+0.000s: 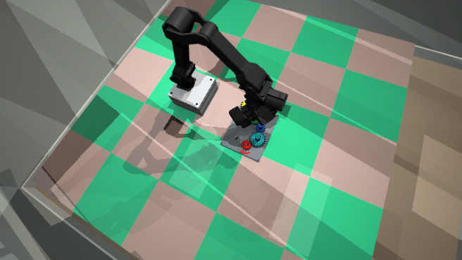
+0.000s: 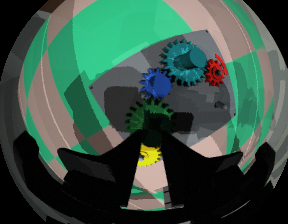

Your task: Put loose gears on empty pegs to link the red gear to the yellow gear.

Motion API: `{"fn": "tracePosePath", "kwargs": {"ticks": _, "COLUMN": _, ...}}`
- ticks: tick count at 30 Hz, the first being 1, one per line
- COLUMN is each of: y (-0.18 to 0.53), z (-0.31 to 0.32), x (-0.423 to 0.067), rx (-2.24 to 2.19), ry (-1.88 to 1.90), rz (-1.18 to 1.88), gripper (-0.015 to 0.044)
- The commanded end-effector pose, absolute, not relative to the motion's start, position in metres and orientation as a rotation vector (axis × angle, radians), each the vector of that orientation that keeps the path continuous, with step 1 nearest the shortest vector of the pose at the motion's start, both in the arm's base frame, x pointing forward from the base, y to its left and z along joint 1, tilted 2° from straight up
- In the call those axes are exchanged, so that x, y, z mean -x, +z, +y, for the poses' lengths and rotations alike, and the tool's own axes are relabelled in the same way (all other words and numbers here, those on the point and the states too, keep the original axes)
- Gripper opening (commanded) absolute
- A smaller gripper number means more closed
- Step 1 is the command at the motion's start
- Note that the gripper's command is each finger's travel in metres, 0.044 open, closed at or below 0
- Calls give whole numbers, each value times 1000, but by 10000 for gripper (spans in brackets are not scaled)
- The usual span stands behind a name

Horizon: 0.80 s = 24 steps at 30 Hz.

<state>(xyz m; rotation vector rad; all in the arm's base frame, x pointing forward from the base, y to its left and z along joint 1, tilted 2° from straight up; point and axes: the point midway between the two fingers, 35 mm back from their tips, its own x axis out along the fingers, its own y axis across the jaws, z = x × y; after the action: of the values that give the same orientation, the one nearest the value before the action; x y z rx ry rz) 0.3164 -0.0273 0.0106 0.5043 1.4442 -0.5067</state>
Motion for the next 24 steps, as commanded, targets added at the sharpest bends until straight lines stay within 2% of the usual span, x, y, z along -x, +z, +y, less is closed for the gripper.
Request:
{"fn": "tracePosePath", "kwargs": {"ticks": 1, "y": 9, "z": -28, "x": -316, "rx": -550, "ry": -549, "rz": 1436, "gripper": 0}}
{"fn": "tracePosePath", "kwargs": {"ticks": 24, "y": 9, "z": -28, "x": -316, "rx": -326, "ry": -339, "rz": 1483, "gripper": 0}}
